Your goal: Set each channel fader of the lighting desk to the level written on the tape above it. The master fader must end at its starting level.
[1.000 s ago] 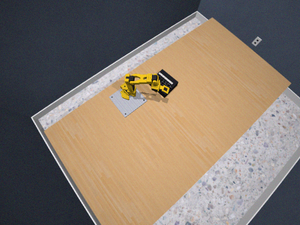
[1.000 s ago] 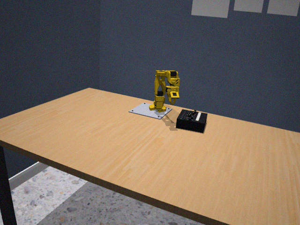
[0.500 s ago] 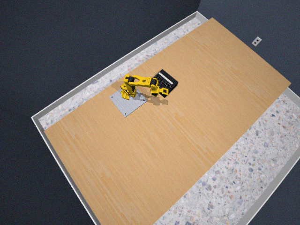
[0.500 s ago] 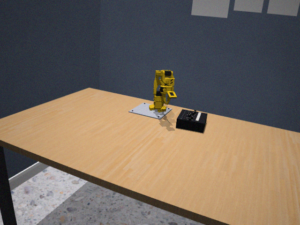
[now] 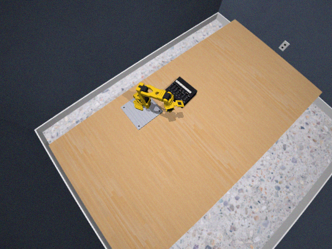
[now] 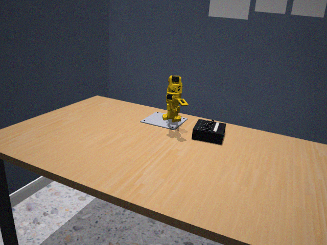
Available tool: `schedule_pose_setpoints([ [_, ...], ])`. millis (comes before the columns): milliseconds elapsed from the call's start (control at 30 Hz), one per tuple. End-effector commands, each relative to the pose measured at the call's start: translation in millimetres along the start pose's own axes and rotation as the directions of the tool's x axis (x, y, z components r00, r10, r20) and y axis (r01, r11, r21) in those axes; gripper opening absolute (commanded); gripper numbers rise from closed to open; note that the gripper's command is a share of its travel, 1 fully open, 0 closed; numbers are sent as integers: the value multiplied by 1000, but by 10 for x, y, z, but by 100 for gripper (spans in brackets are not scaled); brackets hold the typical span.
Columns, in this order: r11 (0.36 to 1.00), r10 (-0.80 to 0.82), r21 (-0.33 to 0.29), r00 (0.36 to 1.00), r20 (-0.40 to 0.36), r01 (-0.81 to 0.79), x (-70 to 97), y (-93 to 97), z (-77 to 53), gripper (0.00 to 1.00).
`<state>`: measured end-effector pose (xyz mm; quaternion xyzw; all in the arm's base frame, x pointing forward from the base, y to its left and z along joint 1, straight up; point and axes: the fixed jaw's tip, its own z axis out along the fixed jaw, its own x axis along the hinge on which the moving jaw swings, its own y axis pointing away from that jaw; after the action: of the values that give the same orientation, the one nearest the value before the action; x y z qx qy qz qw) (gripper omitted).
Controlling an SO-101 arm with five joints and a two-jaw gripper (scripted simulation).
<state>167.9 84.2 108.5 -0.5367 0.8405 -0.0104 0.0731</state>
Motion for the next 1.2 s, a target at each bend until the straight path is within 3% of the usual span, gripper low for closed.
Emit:
schedule_pose_setpoints([
  [0,997,-79,-2,997,-10,79,100,-42,0,0],
  [500,913,-406,12,913,-36,407,435,-306,-25,0],
  [1167,619,-783,-13,616,-86,785,978,-568,-84,0],
])
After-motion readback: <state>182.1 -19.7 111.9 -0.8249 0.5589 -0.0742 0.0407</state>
